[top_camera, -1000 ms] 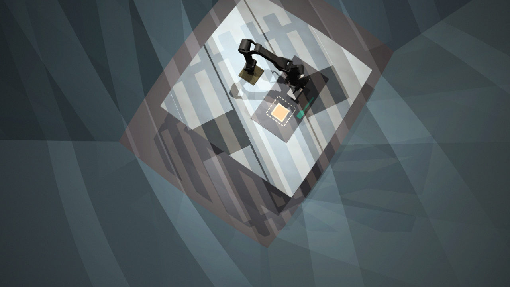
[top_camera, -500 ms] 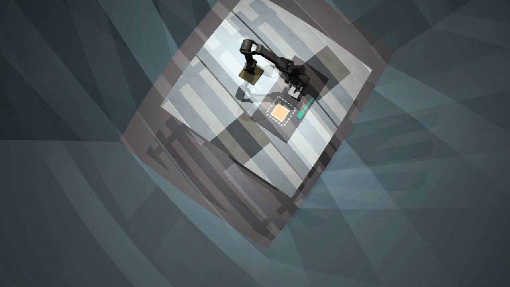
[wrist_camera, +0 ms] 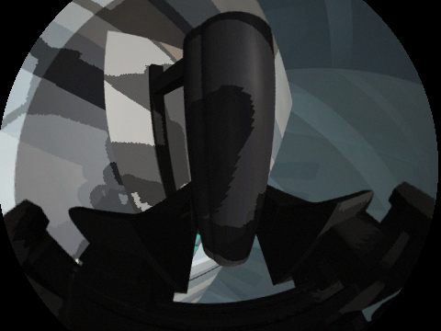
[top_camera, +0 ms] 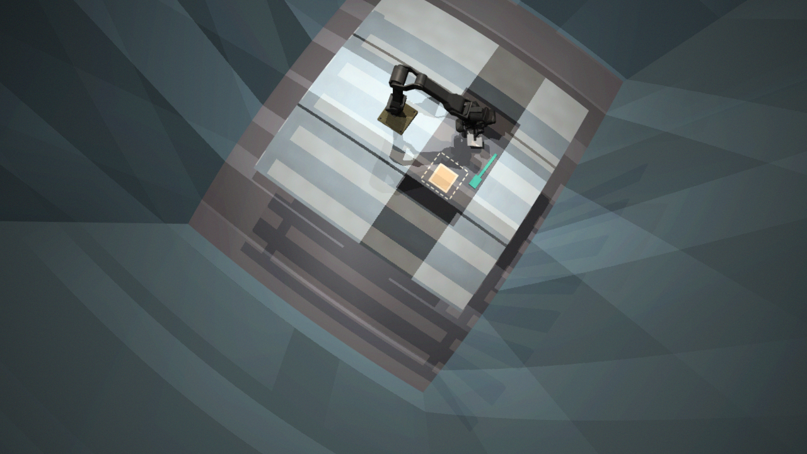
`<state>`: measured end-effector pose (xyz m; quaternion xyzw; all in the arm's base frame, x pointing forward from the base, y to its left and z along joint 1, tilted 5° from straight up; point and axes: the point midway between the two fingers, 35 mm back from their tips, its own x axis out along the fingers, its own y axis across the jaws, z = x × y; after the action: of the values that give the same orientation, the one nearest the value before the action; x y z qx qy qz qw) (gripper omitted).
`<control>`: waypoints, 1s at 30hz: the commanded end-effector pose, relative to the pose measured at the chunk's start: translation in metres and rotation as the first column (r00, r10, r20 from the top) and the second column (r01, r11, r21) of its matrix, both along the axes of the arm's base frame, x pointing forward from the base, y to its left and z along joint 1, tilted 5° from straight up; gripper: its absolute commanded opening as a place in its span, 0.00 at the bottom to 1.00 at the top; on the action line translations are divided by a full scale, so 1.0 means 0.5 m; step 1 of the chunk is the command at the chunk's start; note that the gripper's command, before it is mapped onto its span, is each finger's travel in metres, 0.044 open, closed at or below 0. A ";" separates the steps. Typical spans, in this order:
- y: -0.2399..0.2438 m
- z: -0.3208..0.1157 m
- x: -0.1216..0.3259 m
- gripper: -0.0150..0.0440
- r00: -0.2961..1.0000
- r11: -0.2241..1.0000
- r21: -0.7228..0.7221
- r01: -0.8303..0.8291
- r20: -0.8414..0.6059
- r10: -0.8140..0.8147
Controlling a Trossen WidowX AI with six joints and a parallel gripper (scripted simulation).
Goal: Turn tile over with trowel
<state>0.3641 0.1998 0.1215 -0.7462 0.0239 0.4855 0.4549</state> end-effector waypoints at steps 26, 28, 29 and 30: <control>0.151 -0.040 -0.067 0.25 0.746 0.741 0.099 -0.665 0.034 0.665; 0.151 -0.042 -0.066 0.25 0.746 0.741 0.099 -0.665 0.034 0.665; 0.151 -0.045 -0.066 0.25 0.746 0.741 0.099 -0.665 0.034 0.665; 0.151 -0.048 -0.066 0.25 0.746 0.741 0.099 -0.665 0.034 0.665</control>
<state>0.3303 0.2732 0.0977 -0.6812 -0.2603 0.6196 0.2905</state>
